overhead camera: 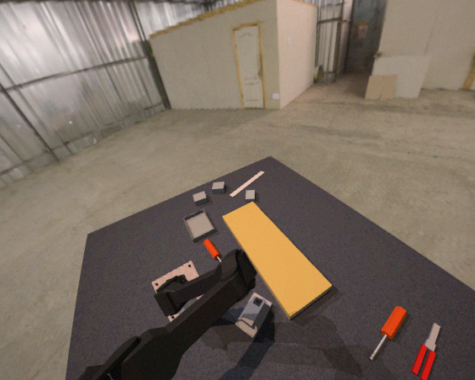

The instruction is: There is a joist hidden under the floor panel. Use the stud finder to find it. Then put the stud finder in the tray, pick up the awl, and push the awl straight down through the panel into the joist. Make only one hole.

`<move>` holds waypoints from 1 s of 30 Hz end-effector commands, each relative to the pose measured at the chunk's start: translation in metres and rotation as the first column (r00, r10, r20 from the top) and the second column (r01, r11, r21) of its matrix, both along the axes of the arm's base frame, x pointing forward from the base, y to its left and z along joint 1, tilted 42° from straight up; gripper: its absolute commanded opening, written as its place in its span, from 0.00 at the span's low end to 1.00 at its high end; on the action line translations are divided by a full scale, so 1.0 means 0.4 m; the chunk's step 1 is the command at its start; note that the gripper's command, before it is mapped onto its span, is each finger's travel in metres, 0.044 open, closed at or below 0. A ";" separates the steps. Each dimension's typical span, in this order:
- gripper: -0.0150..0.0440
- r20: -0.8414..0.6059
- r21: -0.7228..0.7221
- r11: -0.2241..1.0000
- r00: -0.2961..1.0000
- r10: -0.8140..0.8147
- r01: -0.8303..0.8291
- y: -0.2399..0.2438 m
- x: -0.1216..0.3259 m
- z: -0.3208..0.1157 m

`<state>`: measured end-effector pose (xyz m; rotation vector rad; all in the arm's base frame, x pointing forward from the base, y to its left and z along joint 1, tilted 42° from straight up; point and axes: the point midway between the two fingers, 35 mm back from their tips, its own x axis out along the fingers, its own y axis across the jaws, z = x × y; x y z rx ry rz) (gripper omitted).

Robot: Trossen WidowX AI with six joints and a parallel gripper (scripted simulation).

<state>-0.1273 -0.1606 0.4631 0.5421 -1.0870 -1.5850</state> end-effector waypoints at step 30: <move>1.00 -0.495 0.623 0.689 0.495 0.714 -0.371 -0.264 0.471 -0.412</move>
